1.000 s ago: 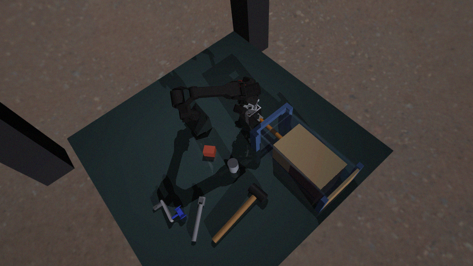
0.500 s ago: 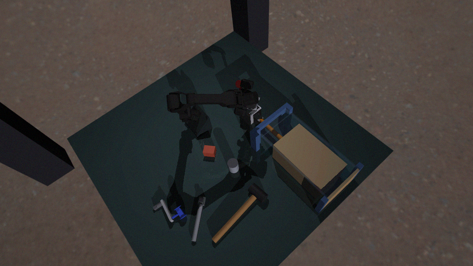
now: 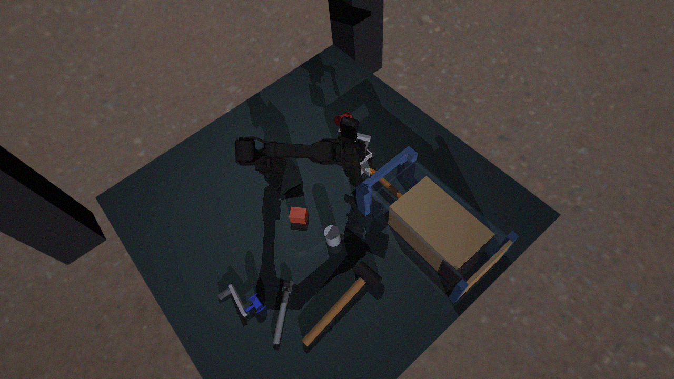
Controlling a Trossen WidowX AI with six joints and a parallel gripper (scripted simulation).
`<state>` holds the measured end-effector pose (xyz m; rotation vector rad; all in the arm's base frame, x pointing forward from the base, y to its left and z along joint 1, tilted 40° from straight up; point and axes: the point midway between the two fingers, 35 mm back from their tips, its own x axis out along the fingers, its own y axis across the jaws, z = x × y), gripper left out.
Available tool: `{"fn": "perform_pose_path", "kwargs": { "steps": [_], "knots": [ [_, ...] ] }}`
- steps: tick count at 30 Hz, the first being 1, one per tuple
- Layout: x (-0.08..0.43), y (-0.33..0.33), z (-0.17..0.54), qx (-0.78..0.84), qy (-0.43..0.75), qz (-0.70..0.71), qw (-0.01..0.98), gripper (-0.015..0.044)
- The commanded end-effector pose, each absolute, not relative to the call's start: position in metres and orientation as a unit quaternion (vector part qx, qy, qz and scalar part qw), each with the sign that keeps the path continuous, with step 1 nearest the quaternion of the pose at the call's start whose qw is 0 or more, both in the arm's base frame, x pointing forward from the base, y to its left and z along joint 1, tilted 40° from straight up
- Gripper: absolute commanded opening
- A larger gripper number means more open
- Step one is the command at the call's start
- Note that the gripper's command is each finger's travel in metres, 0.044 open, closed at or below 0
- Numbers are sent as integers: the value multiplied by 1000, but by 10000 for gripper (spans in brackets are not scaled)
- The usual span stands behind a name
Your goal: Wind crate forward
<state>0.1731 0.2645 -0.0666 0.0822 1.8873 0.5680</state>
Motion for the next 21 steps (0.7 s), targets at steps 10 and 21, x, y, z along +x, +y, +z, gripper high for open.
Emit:
{"fn": "perform_pose_path", "kwargs": {
  "steps": [10, 21],
  "knots": [
    [174, 268, -63, 117, 785, 304, 527, 0],
    [174, 267, -63, 188, 770, 351, 499, 0]
  ]
}}
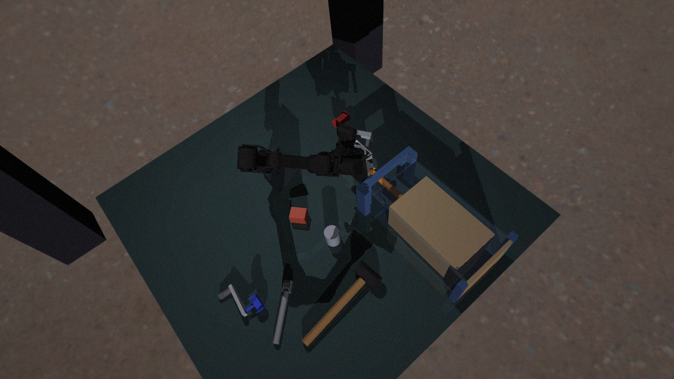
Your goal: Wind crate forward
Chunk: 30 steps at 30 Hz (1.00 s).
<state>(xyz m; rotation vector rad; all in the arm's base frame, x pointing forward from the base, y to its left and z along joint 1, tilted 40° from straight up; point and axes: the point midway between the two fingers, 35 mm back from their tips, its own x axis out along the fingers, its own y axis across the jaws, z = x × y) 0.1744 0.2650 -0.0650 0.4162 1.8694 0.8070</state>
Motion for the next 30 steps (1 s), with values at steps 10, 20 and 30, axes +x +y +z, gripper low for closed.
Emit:
{"fn": "perform_pose_path", "kwargs": {
  "steps": [10, 20, 30],
  "knots": [
    [174, 267, -63, 207, 765, 363, 491, 0],
    [163, 247, -57, 204, 768, 355, 493, 0],
    [148, 226, -49, 209, 768, 355, 491, 0]
  ]
}}
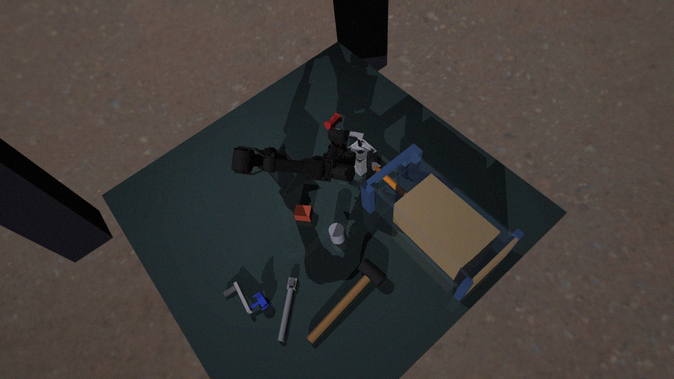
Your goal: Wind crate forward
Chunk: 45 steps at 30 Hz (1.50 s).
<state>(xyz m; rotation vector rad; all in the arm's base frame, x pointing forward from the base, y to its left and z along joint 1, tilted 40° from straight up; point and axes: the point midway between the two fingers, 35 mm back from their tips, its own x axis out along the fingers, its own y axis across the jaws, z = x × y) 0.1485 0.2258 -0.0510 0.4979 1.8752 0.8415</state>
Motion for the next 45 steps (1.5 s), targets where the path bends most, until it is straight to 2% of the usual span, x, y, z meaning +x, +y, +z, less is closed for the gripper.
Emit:
{"fn": "perform_pose_path", "kwargs": {
  "steps": [1, 45],
  "knots": [
    [147, 226, -52, 215, 766, 357, 489, 0],
    [148, 202, -75, 225, 764, 360, 486, 0]
  ]
}}
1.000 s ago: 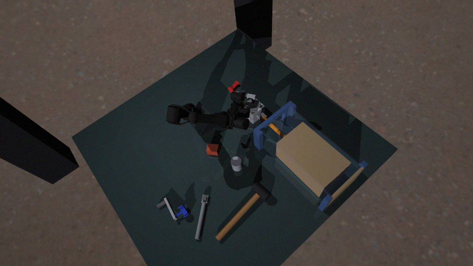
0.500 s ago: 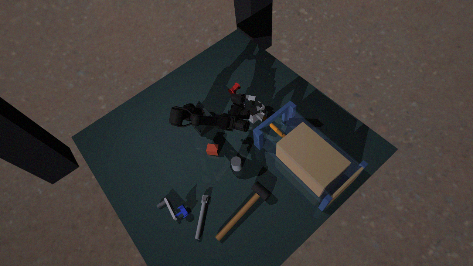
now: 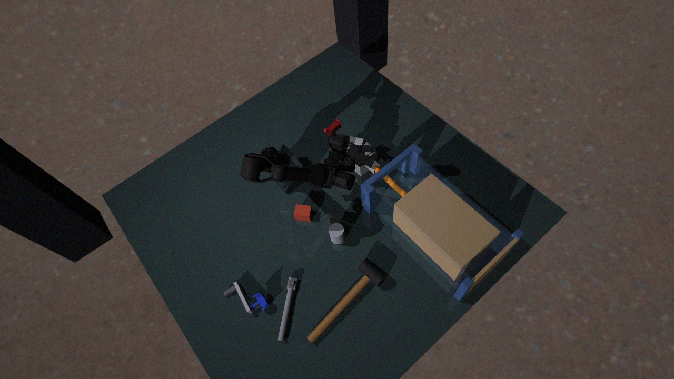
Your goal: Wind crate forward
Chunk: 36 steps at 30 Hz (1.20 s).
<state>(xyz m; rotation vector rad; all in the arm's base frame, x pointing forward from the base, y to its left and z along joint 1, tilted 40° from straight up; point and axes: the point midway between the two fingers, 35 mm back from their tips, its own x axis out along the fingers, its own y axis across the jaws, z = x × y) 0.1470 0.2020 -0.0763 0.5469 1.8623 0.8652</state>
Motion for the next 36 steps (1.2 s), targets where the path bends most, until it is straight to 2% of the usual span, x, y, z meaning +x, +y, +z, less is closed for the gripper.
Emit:
{"fn": "perform_pose_path", "kwargs": {
  "steps": [1, 36],
  "knots": [
    [148, 201, -75, 225, 764, 360, 486, 0],
    [148, 194, -85, 224, 766, 355, 486, 0]
  ]
}}
